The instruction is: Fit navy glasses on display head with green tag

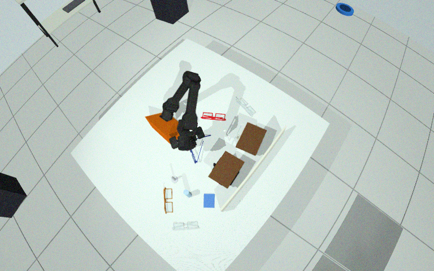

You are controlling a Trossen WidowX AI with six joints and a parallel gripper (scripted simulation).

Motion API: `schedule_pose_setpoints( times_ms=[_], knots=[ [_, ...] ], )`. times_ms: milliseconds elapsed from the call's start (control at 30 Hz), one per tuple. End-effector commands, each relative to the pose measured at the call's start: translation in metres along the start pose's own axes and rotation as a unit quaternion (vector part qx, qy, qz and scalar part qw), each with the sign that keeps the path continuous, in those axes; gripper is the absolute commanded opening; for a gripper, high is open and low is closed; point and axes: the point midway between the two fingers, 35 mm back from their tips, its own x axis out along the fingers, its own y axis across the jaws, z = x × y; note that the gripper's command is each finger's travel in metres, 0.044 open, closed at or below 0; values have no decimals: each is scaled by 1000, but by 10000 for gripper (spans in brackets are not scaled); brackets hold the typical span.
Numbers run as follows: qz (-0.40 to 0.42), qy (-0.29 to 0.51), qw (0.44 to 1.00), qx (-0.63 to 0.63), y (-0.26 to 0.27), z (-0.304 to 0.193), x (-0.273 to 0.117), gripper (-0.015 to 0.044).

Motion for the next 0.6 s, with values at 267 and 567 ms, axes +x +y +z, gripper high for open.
schedule_pose_setpoints(
  times_ms=[267,567],
  knots=[
    [1,1,1000,-1,-2,0,18,120],
    [2,1,1000,-1,-4,0,33,120]
  ],
)
